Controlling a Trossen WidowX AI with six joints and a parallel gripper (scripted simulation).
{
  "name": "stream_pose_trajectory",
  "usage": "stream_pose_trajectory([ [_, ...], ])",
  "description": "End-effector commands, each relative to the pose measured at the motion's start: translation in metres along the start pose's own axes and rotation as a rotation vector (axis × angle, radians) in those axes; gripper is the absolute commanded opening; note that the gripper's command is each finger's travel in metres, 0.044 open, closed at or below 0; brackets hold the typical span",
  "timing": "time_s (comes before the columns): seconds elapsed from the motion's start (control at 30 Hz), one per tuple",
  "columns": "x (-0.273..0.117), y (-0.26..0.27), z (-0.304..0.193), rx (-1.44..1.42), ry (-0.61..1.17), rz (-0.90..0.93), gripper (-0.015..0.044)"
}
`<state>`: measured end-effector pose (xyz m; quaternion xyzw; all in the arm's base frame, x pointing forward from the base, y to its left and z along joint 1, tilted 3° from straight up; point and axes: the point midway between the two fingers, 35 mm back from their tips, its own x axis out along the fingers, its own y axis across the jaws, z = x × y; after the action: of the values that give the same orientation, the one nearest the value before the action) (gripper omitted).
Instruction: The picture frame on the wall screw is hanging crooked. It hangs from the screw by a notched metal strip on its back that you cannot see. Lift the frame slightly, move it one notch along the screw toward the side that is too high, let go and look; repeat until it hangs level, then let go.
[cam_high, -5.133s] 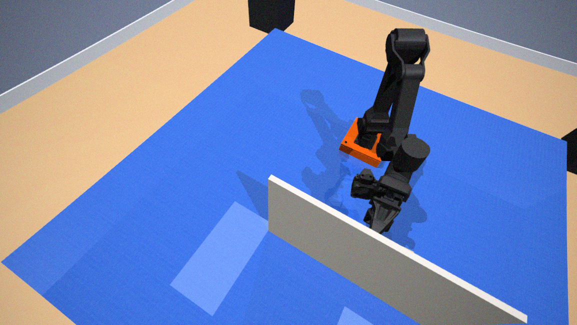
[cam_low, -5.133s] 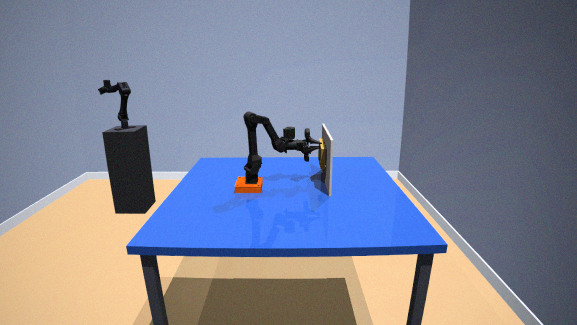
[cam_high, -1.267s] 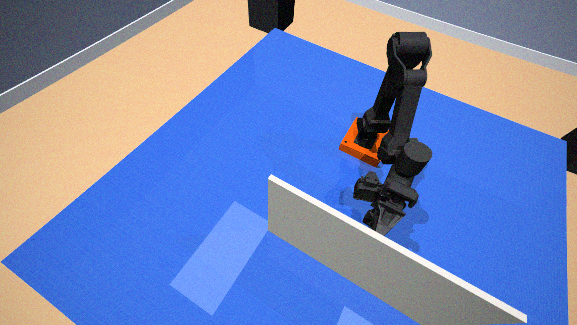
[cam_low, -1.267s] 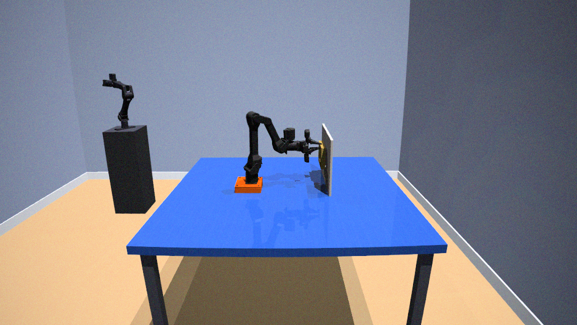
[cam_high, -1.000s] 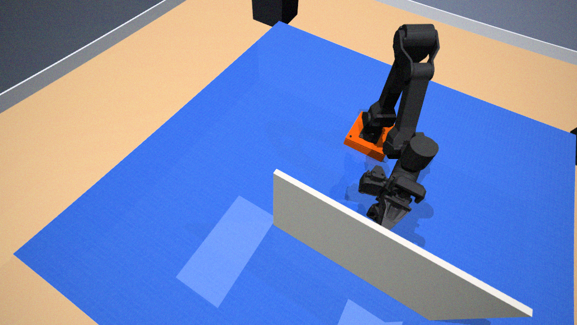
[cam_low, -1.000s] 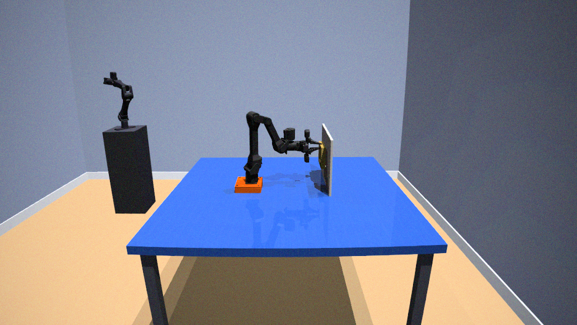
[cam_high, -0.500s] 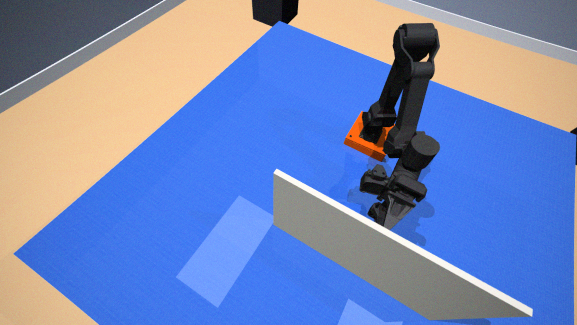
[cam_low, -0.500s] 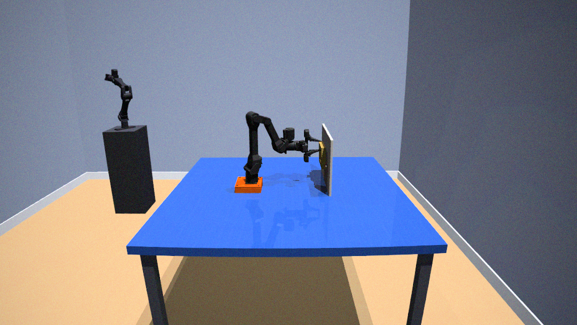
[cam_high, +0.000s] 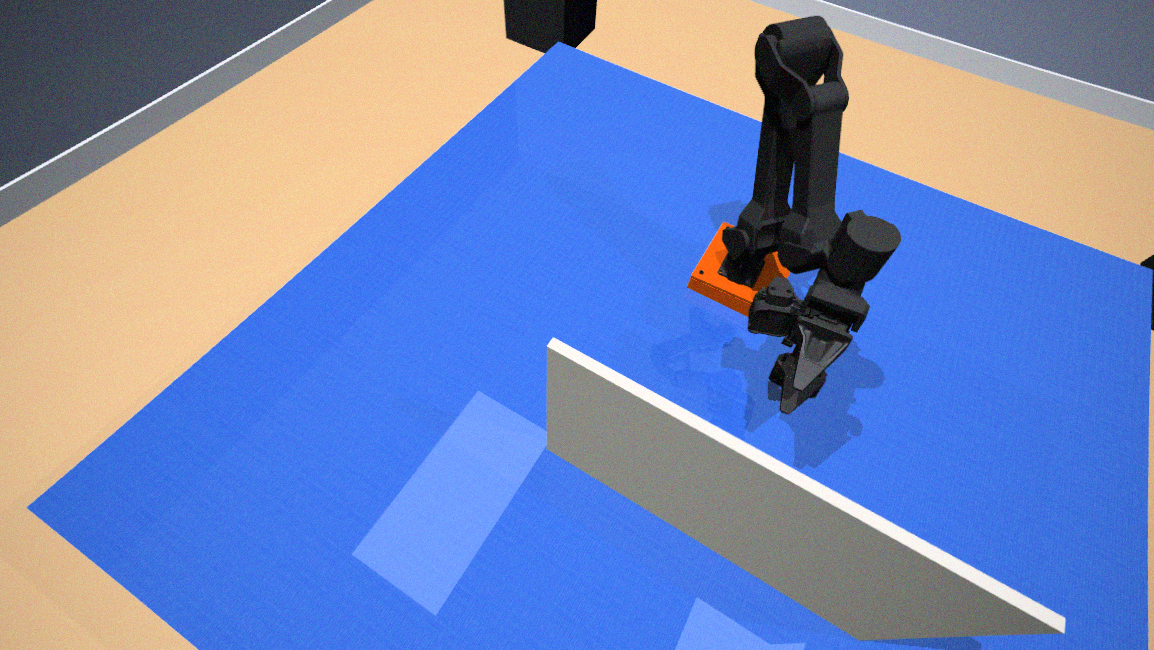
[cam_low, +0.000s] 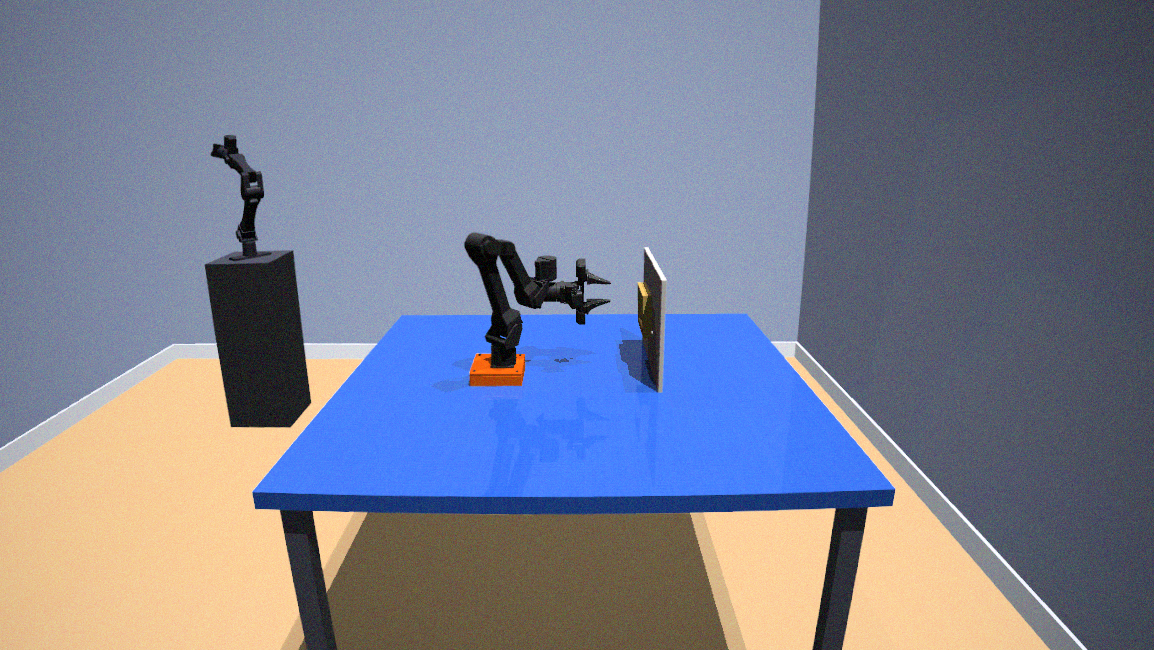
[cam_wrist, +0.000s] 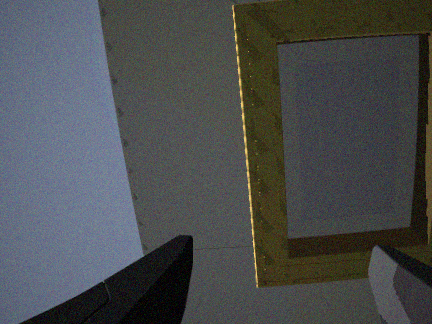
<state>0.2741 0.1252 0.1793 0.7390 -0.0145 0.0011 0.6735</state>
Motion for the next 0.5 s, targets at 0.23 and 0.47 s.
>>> stream_pose_trajectory([
  [0.23, -0.068, 0.03, 0.003, 0.182, 0.001, 0.005, 0.026],
  [0.47, -0.101, 0.036, 0.022, 0.288, -0.003, -0.005, 0.026],
])
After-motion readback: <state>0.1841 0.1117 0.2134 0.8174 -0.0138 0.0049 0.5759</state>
